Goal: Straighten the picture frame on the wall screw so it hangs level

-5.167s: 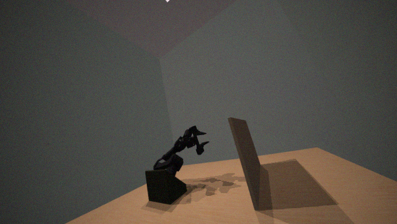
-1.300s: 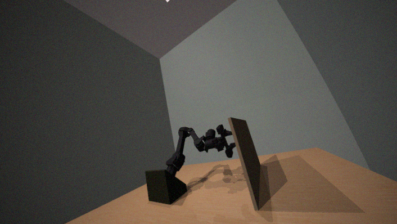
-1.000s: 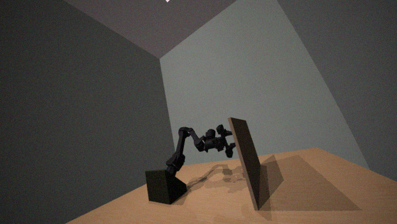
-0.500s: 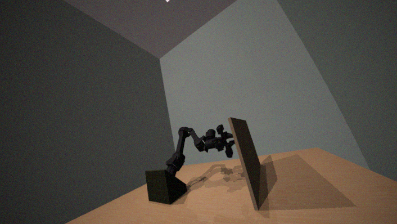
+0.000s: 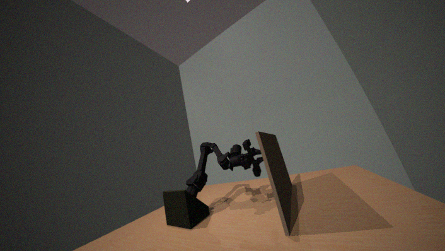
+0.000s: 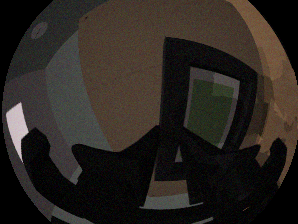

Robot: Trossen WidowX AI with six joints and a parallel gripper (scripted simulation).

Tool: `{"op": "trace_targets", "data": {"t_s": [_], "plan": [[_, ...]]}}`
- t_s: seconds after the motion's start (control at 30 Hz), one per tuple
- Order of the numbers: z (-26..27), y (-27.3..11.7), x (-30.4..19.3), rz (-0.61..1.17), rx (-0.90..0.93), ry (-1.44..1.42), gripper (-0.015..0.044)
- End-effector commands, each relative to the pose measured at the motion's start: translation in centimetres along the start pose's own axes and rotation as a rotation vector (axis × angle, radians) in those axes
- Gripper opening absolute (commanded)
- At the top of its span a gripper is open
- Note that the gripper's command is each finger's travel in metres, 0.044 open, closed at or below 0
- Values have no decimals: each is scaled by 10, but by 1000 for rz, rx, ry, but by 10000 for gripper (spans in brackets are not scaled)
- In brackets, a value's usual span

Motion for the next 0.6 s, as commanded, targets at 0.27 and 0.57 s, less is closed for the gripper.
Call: {"op": "trace_targets", "data": {"t_s": [0.27, 0.57], "plan": [[4, 0, 0, 0, -1, 4, 0], [7, 0, 1, 0, -1, 4, 0]]}}
Point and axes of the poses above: the point midway between the two fingers, 35 mm back from their tips, its own y axis out along the fingers, its own z axis across the jaws, x = y × z, the point moved 4 cm from there along -y, back along the fingers, and after that the axes turned 5 degrees about -y, right-handed, at the moved point
